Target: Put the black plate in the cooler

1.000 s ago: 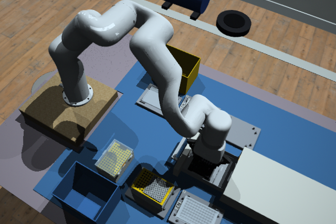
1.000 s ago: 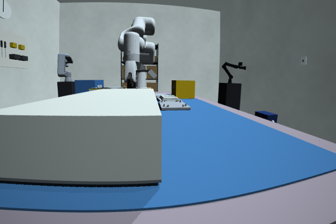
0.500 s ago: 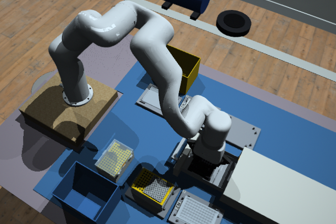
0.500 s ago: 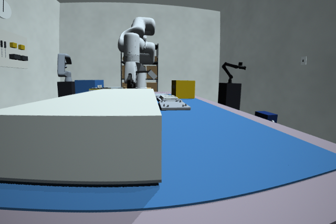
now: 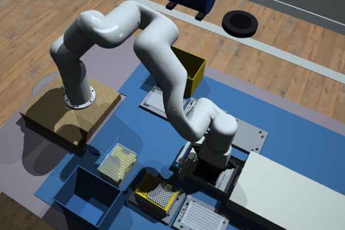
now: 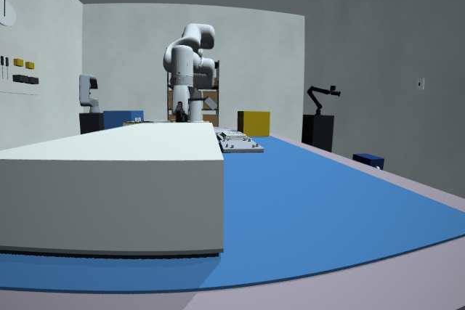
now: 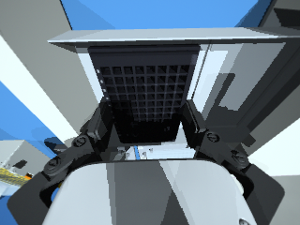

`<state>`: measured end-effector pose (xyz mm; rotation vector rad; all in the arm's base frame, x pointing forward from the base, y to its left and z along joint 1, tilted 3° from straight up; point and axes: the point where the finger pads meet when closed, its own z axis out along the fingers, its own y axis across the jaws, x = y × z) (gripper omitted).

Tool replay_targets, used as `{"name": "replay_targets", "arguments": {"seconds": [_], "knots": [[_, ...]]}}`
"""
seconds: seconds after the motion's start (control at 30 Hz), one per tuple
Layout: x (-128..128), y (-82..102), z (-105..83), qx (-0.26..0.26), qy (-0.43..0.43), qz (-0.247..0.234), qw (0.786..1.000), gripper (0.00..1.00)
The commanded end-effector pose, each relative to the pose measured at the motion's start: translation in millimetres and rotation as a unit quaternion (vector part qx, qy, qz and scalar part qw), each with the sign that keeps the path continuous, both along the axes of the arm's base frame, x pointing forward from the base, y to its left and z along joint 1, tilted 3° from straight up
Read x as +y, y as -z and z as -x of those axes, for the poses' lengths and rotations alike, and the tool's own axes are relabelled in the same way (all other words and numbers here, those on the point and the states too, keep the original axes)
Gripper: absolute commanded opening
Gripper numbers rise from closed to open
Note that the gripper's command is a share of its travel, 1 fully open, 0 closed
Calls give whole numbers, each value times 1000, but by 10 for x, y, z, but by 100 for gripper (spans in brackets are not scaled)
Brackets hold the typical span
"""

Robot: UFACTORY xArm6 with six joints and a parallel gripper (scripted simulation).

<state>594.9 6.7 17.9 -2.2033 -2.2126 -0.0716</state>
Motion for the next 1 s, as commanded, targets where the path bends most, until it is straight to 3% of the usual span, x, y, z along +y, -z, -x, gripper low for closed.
{"name": "replay_targets", "arguments": {"seconds": [0.0, 0.97], "knots": [[-1, -23, -17, -3, 0, 0, 1000, 0], [1, 23, -17, -3, 0, 0, 1000, 0]]}}
